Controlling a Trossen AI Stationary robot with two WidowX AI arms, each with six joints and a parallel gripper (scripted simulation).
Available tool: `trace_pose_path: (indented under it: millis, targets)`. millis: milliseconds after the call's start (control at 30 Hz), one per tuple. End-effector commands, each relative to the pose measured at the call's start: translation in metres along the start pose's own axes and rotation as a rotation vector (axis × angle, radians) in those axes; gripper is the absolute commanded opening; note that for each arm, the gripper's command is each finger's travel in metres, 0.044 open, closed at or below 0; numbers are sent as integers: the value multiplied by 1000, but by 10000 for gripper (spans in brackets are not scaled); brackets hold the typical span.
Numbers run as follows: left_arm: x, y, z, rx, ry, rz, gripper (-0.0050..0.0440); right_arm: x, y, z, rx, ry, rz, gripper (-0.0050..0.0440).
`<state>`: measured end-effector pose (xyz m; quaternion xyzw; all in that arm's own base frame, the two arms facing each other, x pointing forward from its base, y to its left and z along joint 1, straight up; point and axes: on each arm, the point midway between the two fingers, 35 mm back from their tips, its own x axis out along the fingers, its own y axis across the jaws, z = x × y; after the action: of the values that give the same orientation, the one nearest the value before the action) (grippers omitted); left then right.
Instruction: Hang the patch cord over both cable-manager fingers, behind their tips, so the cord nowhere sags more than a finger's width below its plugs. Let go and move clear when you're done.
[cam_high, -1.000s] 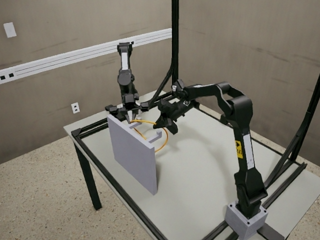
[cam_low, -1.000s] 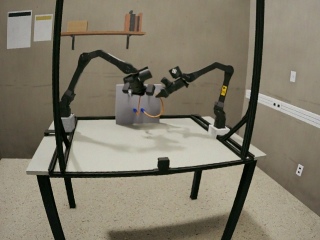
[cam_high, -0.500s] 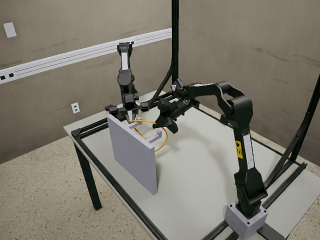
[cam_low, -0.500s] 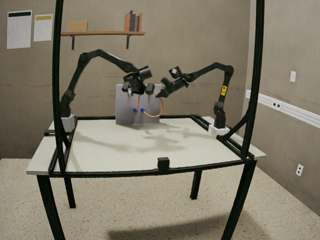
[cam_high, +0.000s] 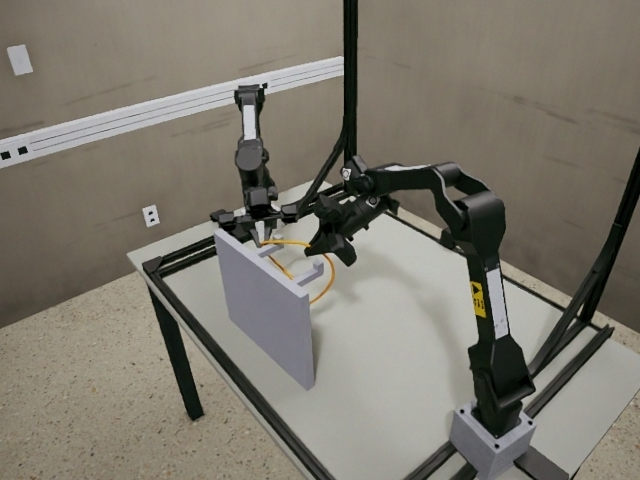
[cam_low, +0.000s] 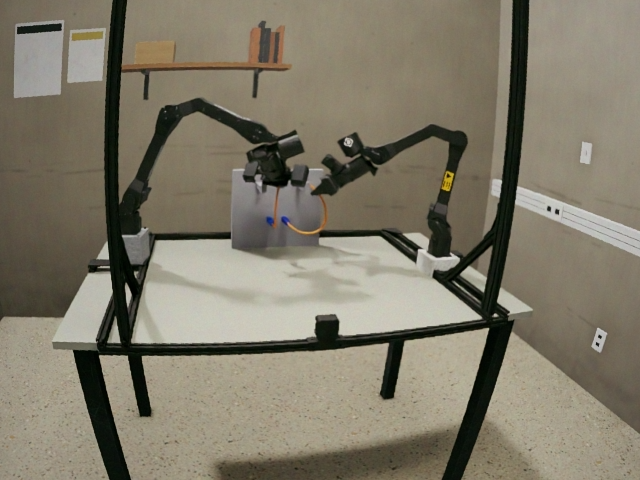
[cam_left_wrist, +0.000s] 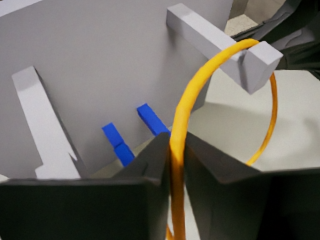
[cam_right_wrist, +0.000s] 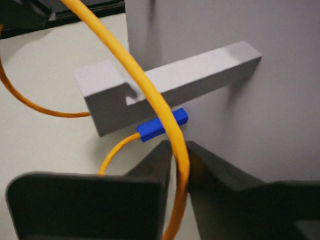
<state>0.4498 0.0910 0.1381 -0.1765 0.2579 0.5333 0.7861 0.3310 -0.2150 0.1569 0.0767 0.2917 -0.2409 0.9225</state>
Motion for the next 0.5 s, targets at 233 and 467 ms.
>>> trace_pose_path:
  millis: [233,467]
  targets:
    - [-12,3,24,-52,-27,-11,25,-4,0,9,-3,-27,-2,40]
    - [-12,4,25,-54,-30,-4,25,-4,0,9,-3,-27,-2,40]
